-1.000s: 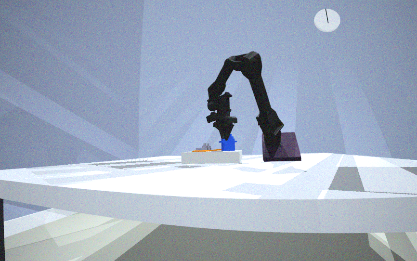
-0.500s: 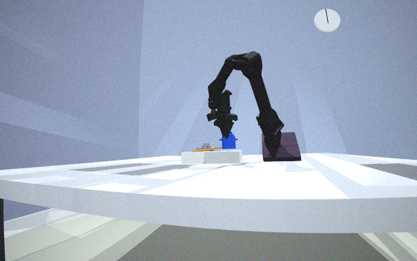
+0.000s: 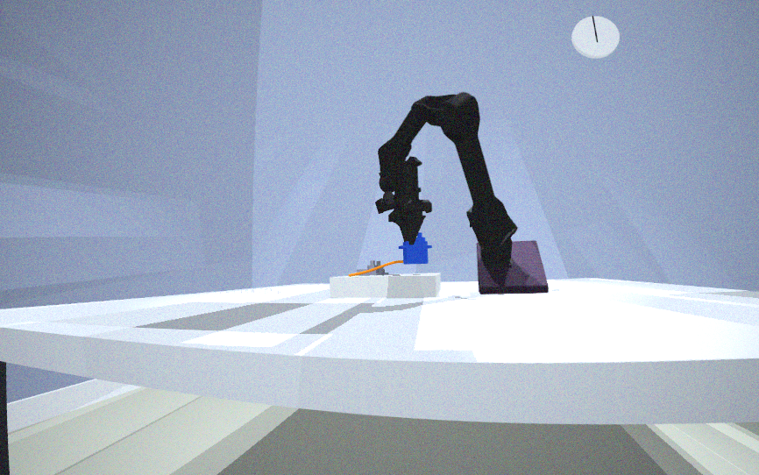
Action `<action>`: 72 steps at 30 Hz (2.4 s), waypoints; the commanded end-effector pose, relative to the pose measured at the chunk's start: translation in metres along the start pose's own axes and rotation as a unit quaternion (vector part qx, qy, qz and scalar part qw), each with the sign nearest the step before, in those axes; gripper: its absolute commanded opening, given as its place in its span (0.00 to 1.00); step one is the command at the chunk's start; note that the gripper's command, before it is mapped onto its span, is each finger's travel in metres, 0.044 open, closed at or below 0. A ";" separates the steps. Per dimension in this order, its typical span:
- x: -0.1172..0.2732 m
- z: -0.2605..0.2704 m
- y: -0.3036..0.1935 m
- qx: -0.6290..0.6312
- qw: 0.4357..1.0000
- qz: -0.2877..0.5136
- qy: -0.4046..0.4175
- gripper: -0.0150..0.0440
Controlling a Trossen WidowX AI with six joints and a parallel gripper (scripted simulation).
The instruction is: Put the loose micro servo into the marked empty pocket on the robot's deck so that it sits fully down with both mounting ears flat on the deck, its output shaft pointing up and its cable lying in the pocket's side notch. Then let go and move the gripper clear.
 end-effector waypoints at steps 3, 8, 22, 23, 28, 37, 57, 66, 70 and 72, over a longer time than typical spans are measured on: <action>0.001 -0.006 0.018 0.002 1.000 -0.002 -0.002 0.25; 0.001 -0.002 0.021 0.002 1.000 -0.002 -0.002 0.25; 0.001 0.047 0.030 -0.001 1.000 -0.002 0.000 0.25; 0.001 0.047 0.030 -0.007 1.000 -0.002 0.000 0.25; 0.001 0.047 0.030 -0.070 0.998 -0.002 0.000 0.25; 0.001 0.047 0.030 -0.198 0.980 -0.002 0.000 0.25; 0.002 0.038 0.087 -0.196 0.981 -0.003 0.000 0.25; 0.002 0.033 0.119 -0.196 0.981 -0.004 0.000 0.25; 0.002 0.031 0.131 -0.203 0.979 -0.004 0.000 0.25; 0.002 0.031 0.136 -0.209 0.978 -0.004 0.000 0.25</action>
Point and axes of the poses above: the point midway between the two fingers, 35 mm back from their tips, its own x axis back along the fingers, its own z axis across the jaws, y = z × x, the point moved 4 cm from there along x, back along the fingers, and after that the axes turned 15 degrees about -x, right-handed, at the moved point
